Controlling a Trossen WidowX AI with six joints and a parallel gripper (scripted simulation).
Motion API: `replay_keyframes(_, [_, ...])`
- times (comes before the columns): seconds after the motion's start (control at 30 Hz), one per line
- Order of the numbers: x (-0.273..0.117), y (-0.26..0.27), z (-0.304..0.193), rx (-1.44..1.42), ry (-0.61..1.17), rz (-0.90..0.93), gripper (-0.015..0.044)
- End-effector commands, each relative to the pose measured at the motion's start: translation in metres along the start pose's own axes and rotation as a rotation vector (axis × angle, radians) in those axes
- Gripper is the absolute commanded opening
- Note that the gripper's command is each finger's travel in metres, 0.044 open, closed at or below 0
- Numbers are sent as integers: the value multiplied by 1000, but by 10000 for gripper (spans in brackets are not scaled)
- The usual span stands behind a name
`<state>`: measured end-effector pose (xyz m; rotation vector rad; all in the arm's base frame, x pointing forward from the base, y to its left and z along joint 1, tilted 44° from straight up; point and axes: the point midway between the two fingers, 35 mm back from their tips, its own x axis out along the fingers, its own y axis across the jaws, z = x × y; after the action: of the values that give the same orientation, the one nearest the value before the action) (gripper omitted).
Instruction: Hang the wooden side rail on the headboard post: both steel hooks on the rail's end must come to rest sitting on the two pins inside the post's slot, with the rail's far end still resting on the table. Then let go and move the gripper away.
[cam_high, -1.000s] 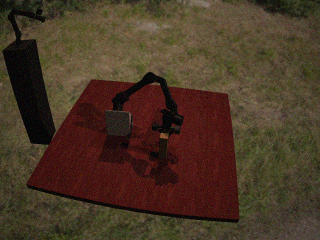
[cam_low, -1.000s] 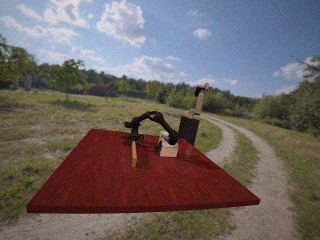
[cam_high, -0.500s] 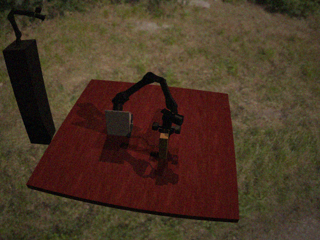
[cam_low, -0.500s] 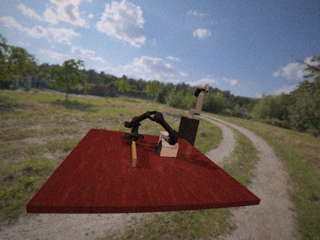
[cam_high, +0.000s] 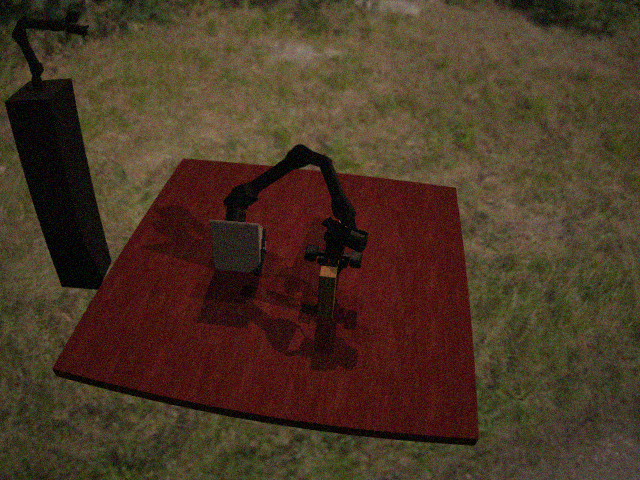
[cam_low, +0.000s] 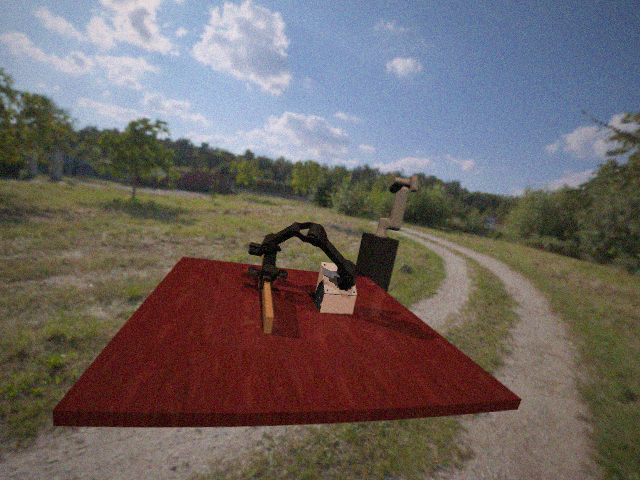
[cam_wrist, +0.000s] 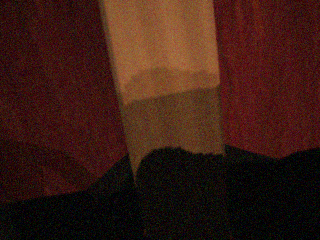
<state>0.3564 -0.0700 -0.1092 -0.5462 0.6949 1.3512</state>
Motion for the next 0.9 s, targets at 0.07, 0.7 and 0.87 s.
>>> replay_keyframes(0.07, [-4,-3,-3,1,5,-12,0])
replay_keyframes(0.7, [-4,-1,-6,2,5,-12,0])
replay_keyframes(0.87, [-4,-1,-6,2,5,-12,0])
